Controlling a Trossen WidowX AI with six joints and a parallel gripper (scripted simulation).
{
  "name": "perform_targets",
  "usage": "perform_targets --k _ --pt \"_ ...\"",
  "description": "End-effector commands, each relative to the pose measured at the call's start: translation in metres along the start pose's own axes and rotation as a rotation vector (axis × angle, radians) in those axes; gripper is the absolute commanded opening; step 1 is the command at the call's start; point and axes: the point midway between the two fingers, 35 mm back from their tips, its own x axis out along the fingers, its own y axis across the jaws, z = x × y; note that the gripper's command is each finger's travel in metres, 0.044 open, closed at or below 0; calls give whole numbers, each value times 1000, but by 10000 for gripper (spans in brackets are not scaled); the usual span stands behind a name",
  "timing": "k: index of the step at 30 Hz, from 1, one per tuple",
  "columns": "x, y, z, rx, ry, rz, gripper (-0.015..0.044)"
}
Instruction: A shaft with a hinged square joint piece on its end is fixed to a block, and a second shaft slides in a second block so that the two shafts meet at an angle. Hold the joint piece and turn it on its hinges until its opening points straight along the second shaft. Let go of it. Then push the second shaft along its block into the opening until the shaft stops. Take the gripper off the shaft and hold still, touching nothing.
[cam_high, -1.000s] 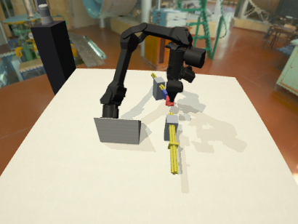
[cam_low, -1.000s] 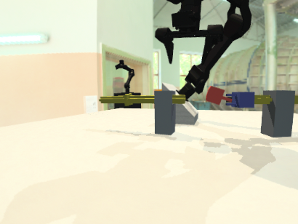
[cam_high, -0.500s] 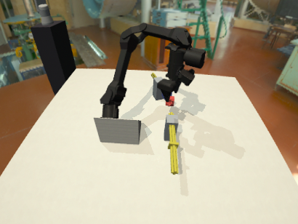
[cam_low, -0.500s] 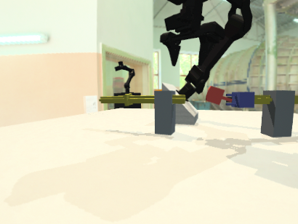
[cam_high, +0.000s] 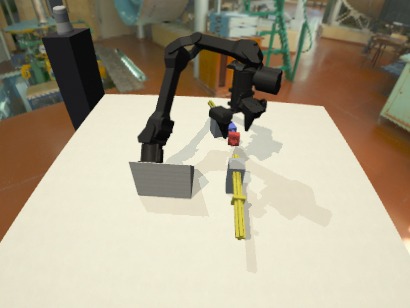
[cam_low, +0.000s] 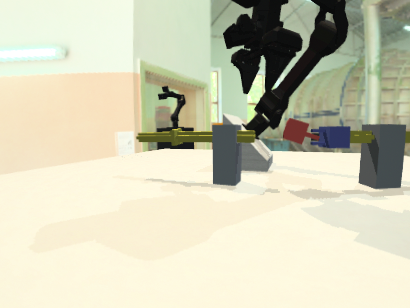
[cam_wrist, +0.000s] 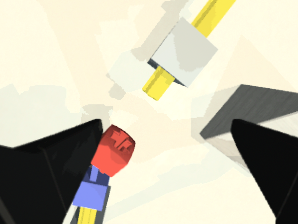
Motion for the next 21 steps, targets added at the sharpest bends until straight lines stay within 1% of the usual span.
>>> perform_targets --k 1,21 --pt "1 0 0 93 -8 -7 440" --pt "6 1 -1 649 -38 -17 440"
